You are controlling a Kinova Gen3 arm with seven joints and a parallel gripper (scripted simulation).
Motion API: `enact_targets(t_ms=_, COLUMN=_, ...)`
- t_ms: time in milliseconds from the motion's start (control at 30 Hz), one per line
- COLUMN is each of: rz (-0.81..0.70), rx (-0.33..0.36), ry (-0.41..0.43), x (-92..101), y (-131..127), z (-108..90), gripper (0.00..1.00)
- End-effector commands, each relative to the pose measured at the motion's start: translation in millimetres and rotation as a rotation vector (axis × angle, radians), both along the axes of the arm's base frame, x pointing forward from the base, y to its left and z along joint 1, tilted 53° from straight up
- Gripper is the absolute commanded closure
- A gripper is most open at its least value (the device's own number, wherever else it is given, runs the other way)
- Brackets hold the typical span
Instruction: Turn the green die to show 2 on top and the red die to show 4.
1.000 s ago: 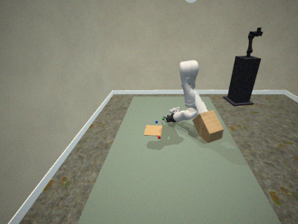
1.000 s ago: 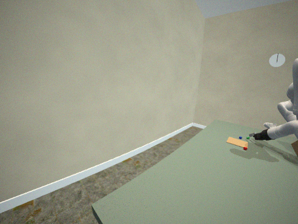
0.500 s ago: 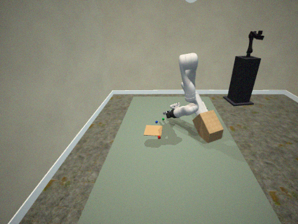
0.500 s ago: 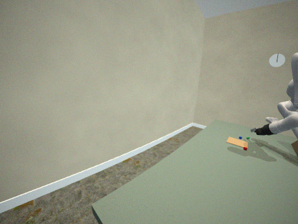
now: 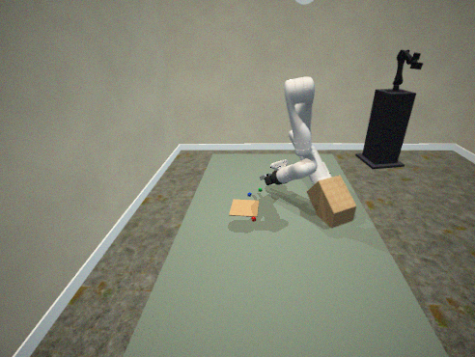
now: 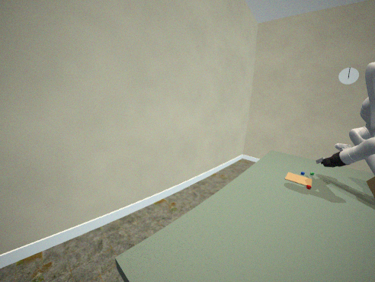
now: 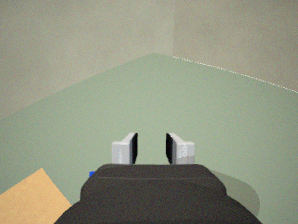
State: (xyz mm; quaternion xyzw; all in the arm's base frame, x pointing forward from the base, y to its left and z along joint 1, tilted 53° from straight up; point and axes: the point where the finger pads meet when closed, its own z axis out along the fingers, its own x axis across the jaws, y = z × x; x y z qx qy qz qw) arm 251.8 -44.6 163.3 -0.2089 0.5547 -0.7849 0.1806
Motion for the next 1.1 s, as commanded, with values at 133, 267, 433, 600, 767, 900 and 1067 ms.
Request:
enact_targets(t_ms=133, rz=-0.009, rx=0.022, ry=0.01, x=0.3, y=3, z=1.0, gripper=0.36)
enact_targets(t_ms=267, rz=-0.029, rx=0.057, ry=0.034, x=0.9, y=6, z=3.1, gripper=0.36)
enact_targets(t_ms=433, rz=-0.065, rx=0.129, ry=0.083, x=2.5, y=12, z=8.2, gripper=0.36)
enact_targets(t_ms=600, rz=-0.09, rx=0.186, ry=0.122, x=3.7, y=15, z=12.8, gripper=0.36)
enact_targets(t_ms=767, rz=-0.129, rx=0.3, ry=0.197, x=6.2, y=19, z=22.8, gripper=0.36)
enact_targets(t_ms=900, rz=-0.15, rx=0.402, ry=0.262, x=8.2, y=20, z=32.0, gripper=0.36)
enact_targets(t_ms=1067, rz=-0.162, rx=0.529, ry=0.339, x=9.9, y=17, z=43.0, gripper=0.36)
